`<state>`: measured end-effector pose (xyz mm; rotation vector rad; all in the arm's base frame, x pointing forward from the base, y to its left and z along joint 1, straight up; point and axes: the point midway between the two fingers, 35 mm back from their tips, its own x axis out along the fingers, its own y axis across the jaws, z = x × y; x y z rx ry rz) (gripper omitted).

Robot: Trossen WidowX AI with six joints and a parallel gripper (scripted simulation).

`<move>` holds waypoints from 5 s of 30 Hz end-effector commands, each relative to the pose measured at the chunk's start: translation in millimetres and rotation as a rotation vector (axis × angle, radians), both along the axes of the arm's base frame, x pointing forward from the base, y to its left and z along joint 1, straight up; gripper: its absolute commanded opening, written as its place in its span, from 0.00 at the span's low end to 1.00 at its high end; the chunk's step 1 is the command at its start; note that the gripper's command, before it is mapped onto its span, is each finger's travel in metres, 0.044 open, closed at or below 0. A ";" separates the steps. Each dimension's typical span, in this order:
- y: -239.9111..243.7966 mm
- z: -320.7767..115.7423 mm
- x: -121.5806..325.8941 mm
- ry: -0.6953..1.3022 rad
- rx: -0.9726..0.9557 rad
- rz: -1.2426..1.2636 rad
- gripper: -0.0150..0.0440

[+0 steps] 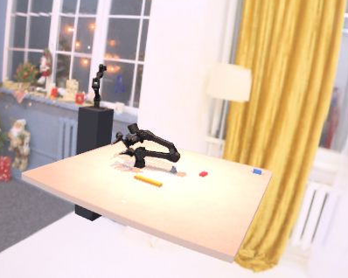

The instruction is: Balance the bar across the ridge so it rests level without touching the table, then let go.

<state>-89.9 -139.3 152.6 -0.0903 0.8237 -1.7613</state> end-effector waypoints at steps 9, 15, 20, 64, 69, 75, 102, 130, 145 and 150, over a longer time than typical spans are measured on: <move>-6.7 3.7 9.2 -0.058 0.034 0.067 0.79; -12.0 6.3 16.5 -0.100 0.066 0.121 0.79; -16.3 8.2 22.5 -0.133 0.097 0.165 0.79; -55.7 17.1 83.1 -0.290 0.475 0.547 0.79; -60.3 16.7 91.8 -0.289 0.527 0.588 0.79; -65.5 15.7 103.1 -0.281 0.591 0.636 0.79; -83.2 5.5 165.6 -0.166 0.873 0.838 0.79; -78.8 -16.1 248.8 0.091 1.115 1.015 0.79; -60.0 -33.2 296.3 0.295 1.234 1.105 0.79; -59.4 -40.7 298.9 0.305 1.239 1.108 0.79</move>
